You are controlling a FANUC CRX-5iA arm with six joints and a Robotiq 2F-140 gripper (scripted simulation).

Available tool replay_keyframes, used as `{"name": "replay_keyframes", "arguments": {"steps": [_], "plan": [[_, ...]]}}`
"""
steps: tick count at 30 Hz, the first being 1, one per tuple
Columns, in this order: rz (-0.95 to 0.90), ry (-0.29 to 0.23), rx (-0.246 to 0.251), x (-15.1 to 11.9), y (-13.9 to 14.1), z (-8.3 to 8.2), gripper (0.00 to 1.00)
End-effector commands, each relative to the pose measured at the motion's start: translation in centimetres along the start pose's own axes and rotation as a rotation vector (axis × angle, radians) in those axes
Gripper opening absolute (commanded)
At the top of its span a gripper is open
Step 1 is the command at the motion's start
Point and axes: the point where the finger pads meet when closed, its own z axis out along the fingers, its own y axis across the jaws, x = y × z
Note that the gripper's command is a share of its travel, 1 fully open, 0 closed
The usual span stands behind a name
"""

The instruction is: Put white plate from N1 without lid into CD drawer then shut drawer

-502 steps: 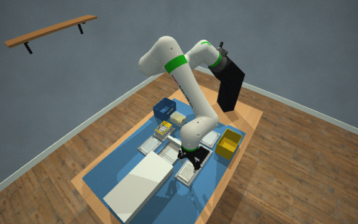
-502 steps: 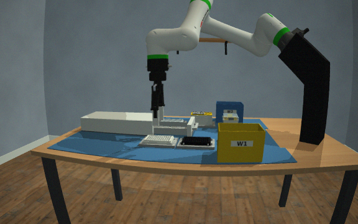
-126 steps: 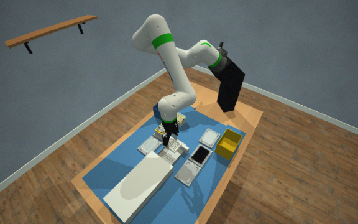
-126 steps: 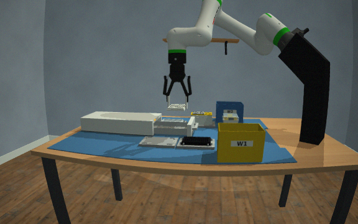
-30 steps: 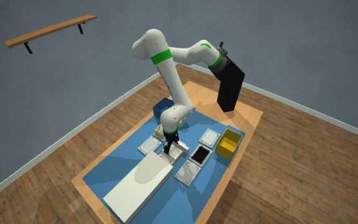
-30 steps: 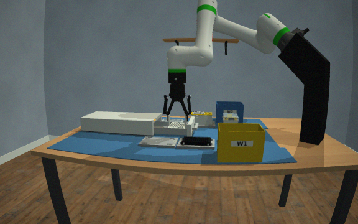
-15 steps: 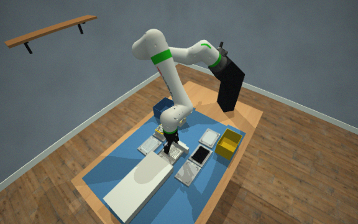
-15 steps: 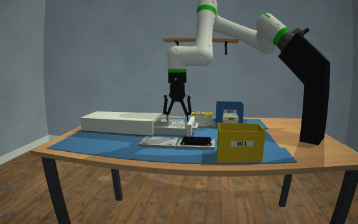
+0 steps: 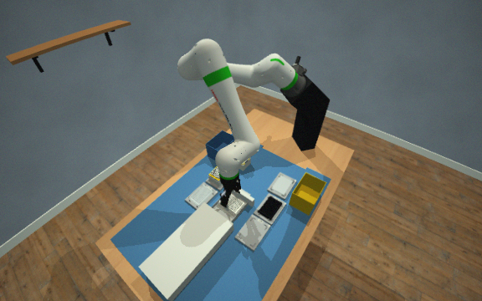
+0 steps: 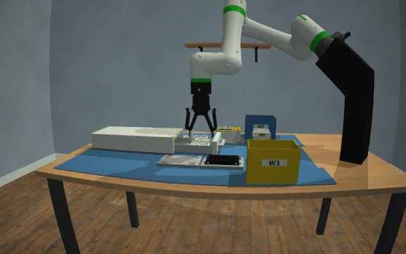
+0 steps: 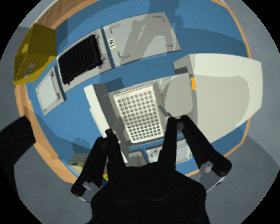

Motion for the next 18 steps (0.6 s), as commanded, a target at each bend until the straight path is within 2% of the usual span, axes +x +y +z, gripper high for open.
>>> {"name": "replay_keyframes", "arguments": {"steps": [1,18], "plan": [[0.0,0.0,0.0,0.01,0.02,-0.01,0.0],[0.0,0.0,0.0,0.01,0.02,0.29,0.0]]}}
